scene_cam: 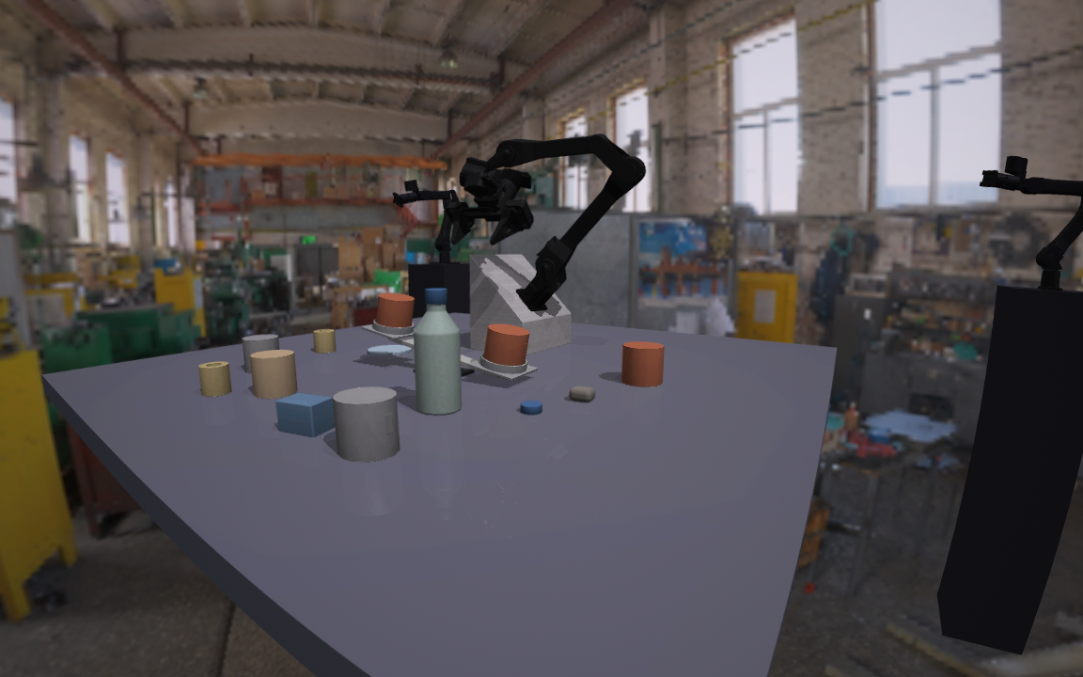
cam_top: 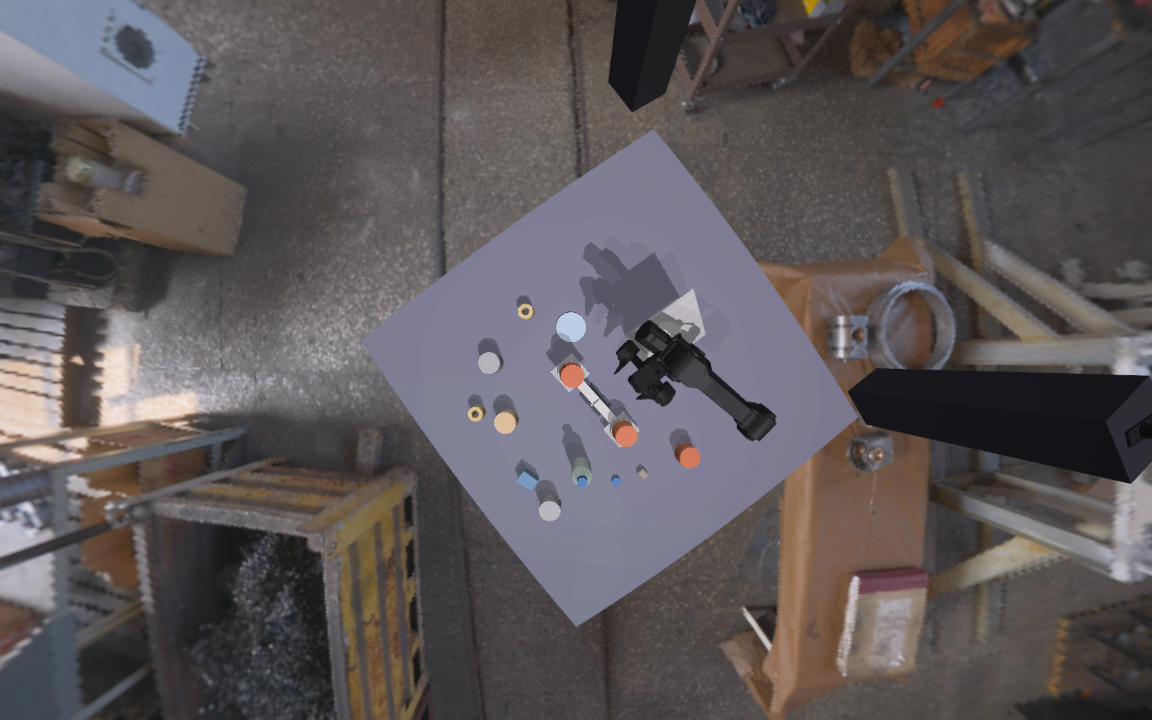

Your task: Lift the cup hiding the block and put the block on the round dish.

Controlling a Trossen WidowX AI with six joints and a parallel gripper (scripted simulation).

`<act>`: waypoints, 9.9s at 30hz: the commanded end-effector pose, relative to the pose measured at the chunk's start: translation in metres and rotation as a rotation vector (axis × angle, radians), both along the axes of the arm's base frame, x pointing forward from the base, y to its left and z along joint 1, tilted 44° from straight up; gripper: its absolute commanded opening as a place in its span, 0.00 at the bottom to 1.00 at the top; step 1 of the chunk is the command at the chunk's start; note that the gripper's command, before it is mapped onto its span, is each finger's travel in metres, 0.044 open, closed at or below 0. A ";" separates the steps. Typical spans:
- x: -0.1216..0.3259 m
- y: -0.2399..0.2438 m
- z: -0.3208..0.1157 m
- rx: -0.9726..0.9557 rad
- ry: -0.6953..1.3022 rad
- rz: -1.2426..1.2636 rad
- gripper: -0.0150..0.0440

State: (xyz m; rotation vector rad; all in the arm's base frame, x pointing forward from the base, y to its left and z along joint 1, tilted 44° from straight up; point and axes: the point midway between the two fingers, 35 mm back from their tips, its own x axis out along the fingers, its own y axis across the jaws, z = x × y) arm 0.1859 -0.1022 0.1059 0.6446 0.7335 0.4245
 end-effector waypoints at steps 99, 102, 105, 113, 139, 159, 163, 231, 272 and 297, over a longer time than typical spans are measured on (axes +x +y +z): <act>0.097 0.228 -0.013 0.502 1.516 -0.620 1.00; 0.096 0.232 -0.016 0.502 1.516 -0.619 1.00; 0.096 0.235 -0.020 0.503 1.516 -0.619 1.00; 0.095 0.240 -0.024 0.504 1.517 -0.618 0.94; 0.098 0.234 -0.019 0.502 1.515 -0.620 0.29; 0.102 0.216 -0.002 0.497 1.512 -0.626 0.25; 0.103 0.212 0.001 0.496 1.511 -0.627 0.25; 0.100 0.152 0.064 0.498 1.516 -0.624 0.25; 0.098 0.152 0.065 0.503 1.525 -0.624 0.25; 0.086 0.183 0.065 0.472 1.518 -0.625 0.25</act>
